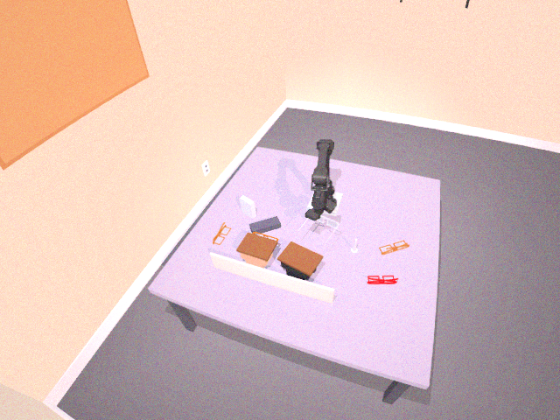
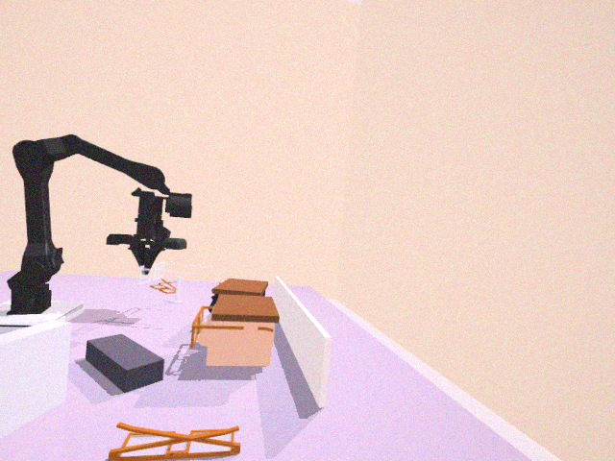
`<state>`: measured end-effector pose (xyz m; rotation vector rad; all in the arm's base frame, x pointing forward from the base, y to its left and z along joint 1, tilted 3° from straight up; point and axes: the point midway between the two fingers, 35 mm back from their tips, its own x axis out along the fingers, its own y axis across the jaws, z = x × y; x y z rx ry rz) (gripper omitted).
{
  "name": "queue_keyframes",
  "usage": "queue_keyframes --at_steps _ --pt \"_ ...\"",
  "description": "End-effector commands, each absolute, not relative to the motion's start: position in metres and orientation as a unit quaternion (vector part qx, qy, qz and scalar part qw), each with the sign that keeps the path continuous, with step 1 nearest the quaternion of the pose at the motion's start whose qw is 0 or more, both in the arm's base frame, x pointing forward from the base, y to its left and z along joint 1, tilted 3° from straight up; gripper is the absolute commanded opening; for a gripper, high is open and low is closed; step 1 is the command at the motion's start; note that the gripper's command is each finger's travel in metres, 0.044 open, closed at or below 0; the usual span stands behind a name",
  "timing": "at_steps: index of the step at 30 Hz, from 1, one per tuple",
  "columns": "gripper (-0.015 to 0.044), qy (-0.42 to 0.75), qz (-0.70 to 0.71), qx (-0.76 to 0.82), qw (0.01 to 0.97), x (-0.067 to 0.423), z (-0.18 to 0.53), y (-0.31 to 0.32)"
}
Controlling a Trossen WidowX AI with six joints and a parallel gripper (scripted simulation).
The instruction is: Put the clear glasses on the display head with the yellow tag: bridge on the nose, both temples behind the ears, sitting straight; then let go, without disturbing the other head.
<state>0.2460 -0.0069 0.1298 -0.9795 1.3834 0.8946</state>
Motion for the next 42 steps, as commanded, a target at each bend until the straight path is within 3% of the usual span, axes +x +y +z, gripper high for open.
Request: queue_keyframes --at_steps 1,42 --pt "0.0 0.591 0.374 -0.424 0.576 0.246 0.125 -0.007" --pt "0.0 0.587 0.384 -0.414 0.58 0.246 0.08 -0.006"
